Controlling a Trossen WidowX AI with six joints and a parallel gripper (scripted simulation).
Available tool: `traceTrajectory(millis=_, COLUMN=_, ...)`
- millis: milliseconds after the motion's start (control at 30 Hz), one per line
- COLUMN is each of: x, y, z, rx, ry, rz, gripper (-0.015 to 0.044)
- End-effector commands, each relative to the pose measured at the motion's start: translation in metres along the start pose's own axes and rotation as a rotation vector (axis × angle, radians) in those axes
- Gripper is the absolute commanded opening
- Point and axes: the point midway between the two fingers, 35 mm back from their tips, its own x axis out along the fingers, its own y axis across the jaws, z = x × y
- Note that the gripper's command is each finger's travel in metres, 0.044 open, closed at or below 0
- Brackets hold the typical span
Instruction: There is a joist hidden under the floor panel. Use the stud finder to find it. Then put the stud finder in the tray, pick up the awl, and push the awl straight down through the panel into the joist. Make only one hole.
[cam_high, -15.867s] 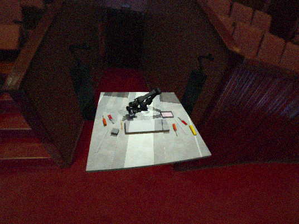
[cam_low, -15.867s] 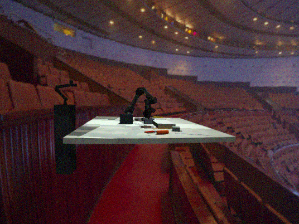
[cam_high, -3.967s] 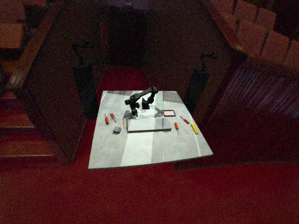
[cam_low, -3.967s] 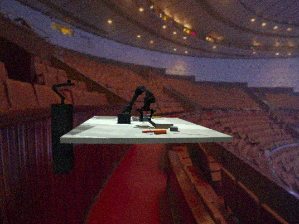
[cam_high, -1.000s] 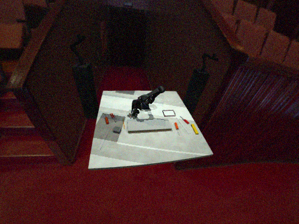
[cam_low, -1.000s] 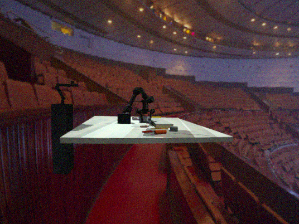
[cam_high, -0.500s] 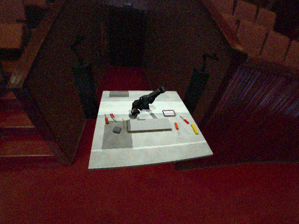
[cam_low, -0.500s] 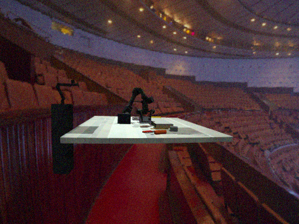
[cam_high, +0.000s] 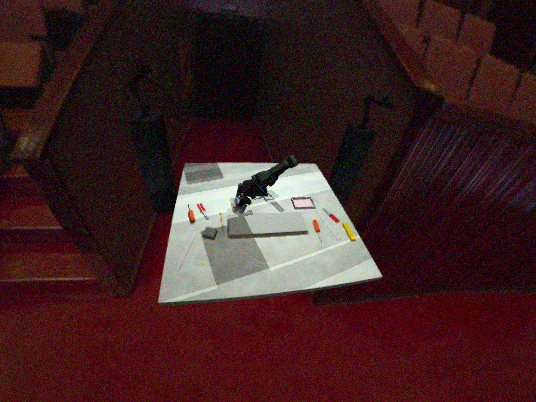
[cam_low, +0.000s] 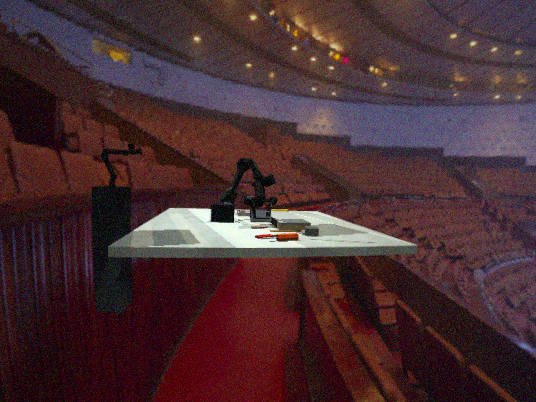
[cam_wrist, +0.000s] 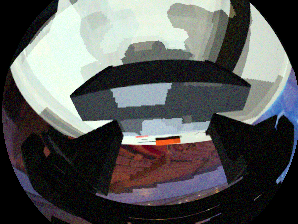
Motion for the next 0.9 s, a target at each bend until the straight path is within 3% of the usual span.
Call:
traceTrajectory(millis=0, x=0.0, y=0.0006, z=0.0007, rx=0.002, ry=0.025, rz=0.005, gripper=0.0)
traceTrajectory(millis=867, x=0.0004, y=0.0005, z=0.0048, rx=0.003, ry=0.166, rz=0.004, gripper=0.0)
